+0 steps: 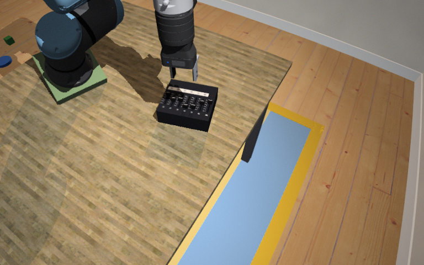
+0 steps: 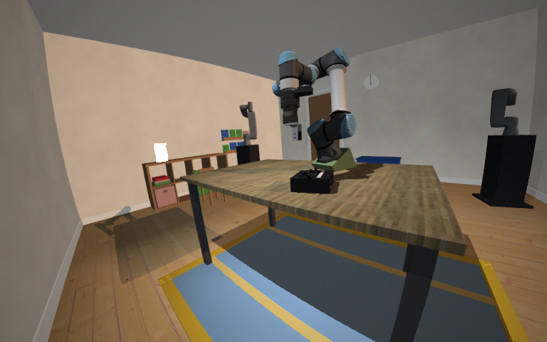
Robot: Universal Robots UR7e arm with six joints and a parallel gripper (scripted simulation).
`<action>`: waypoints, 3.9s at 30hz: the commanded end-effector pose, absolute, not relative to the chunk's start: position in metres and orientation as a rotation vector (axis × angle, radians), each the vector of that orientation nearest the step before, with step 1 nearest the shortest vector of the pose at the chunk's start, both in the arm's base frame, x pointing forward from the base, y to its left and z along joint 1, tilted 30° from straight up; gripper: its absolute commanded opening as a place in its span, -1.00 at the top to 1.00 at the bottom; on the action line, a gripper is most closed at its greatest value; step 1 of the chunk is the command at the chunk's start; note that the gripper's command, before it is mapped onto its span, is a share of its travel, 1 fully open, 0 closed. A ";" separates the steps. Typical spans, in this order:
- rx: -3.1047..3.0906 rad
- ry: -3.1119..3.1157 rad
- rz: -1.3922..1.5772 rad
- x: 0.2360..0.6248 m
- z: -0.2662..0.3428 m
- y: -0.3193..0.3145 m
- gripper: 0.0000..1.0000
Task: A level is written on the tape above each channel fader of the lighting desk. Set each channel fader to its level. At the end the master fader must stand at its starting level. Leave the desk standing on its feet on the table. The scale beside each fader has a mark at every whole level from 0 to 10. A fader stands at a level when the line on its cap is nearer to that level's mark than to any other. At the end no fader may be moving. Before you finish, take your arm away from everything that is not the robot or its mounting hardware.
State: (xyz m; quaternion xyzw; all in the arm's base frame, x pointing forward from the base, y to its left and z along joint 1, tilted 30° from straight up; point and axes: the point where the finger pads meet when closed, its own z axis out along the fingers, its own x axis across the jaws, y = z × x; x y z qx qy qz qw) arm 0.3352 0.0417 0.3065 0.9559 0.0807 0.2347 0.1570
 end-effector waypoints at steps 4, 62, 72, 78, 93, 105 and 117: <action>2.735 0.231 0.673 0.335 0.307 0.042 -1.00; 2.824 -0.244 0.689 0.330 0.271 0.085 -1.00; 2.824 -0.244 0.689 0.330 0.271 0.085 -1.00; 2.822 -0.205 0.683 0.329 0.262 0.084 -1.00; 2.773 0.195 0.616 0.306 0.171 0.077 -1.00; 2.773 0.195 0.616 0.306 0.171 0.077 1.00; 2.773 0.195 0.616 0.306 0.171 0.077 1.00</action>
